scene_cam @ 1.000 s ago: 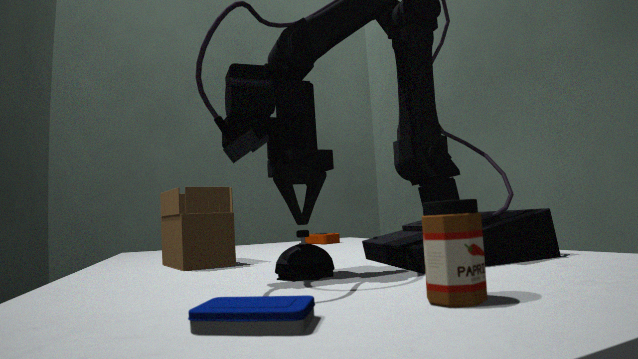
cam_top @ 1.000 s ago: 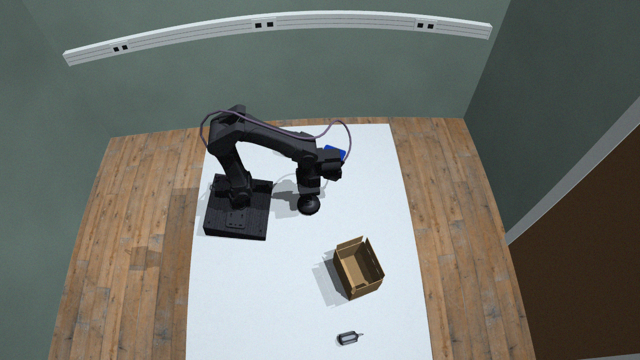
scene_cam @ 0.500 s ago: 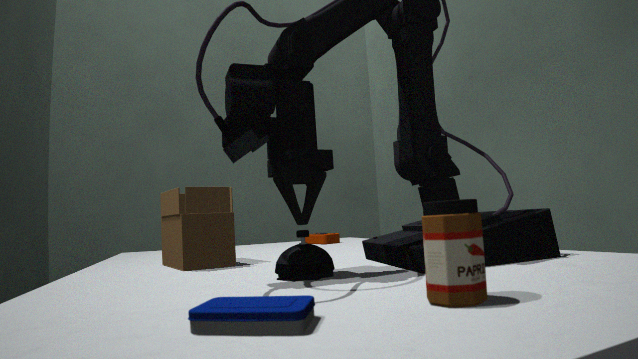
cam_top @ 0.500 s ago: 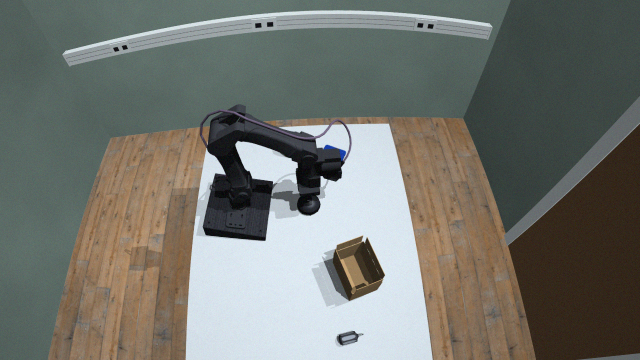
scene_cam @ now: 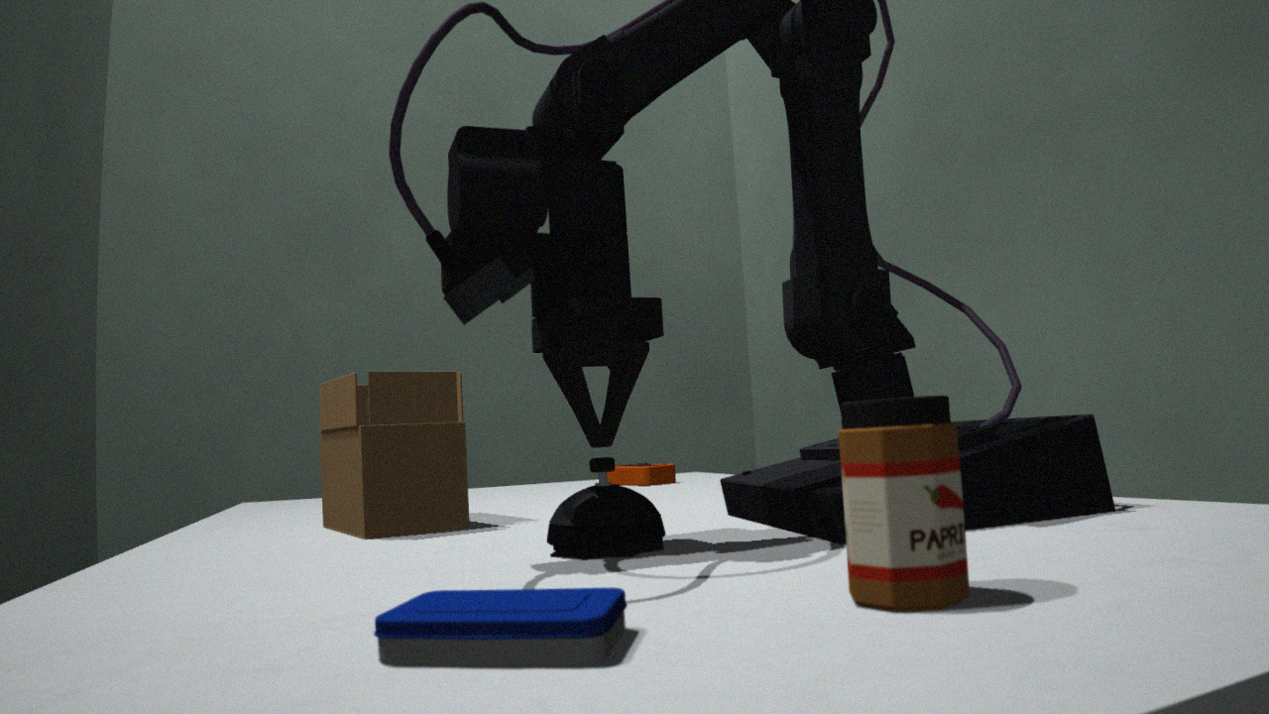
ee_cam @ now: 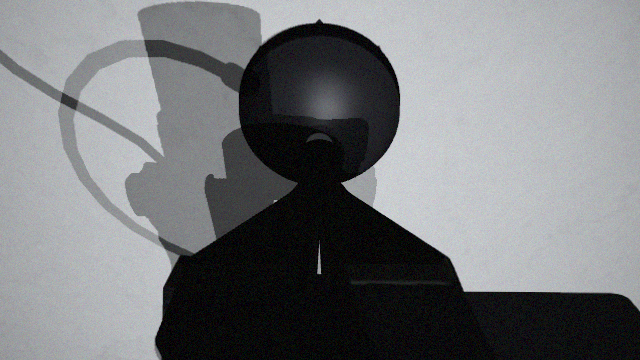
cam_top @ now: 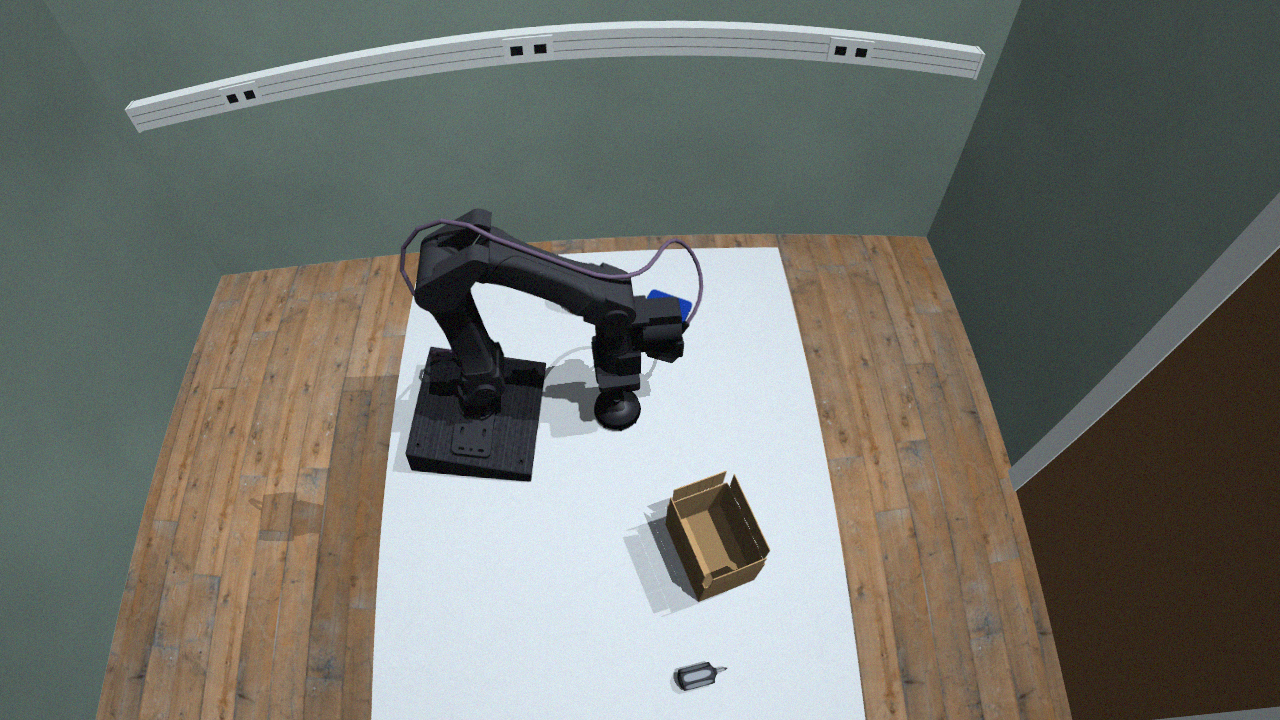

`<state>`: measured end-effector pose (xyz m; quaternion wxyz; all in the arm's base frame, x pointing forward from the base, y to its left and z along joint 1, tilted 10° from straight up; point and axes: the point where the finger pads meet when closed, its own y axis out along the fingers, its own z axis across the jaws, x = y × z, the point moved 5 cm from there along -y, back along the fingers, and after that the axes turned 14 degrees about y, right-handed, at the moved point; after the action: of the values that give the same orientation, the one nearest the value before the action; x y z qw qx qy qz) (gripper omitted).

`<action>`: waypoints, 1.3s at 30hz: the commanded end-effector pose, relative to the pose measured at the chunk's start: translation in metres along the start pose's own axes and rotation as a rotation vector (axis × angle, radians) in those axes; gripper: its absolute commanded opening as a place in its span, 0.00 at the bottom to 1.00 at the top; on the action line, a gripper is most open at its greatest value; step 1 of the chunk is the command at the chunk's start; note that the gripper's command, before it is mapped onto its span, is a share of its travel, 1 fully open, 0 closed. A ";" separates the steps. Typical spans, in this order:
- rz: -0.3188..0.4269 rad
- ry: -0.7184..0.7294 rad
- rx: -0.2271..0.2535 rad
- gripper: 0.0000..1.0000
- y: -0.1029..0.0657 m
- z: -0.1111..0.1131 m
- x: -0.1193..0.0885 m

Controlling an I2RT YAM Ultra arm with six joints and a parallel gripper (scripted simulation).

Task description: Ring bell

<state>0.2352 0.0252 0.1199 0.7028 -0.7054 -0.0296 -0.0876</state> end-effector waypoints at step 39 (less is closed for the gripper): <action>-0.023 -0.004 0.007 0.00 0.009 0.001 0.006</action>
<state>0.2341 0.0249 0.1102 0.7027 -0.7060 -0.0262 -0.0837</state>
